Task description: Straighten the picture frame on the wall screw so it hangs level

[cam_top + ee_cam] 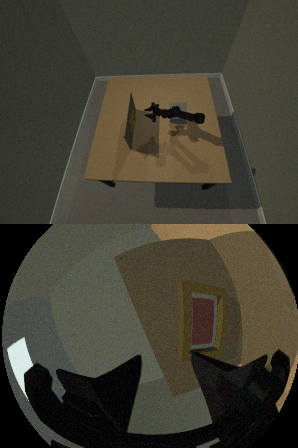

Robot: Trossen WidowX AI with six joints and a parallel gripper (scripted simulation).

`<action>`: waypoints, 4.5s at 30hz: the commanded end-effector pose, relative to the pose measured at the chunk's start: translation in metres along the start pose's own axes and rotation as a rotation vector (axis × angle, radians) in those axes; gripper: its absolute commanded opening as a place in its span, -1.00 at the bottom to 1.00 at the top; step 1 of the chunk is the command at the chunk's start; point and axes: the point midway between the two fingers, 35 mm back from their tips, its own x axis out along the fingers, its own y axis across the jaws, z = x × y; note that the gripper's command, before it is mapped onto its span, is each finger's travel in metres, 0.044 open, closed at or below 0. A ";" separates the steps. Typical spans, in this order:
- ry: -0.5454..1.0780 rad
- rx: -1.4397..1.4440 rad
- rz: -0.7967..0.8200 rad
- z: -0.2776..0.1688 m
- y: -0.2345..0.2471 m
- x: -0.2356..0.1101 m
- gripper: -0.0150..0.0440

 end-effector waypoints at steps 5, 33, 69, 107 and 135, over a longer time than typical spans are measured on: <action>0.005 0.006 0.010 -0.001 0.002 -0.001 0.39; 0.009 0.009 0.012 0.018 -0.055 0.079 0.39; 0.011 0.009 0.013 0.017 -0.055 0.106 0.39; 0.011 0.009 0.013 0.017 -0.054 0.120 0.39; 0.011 0.009 0.013 0.017 -0.055 0.120 -0.49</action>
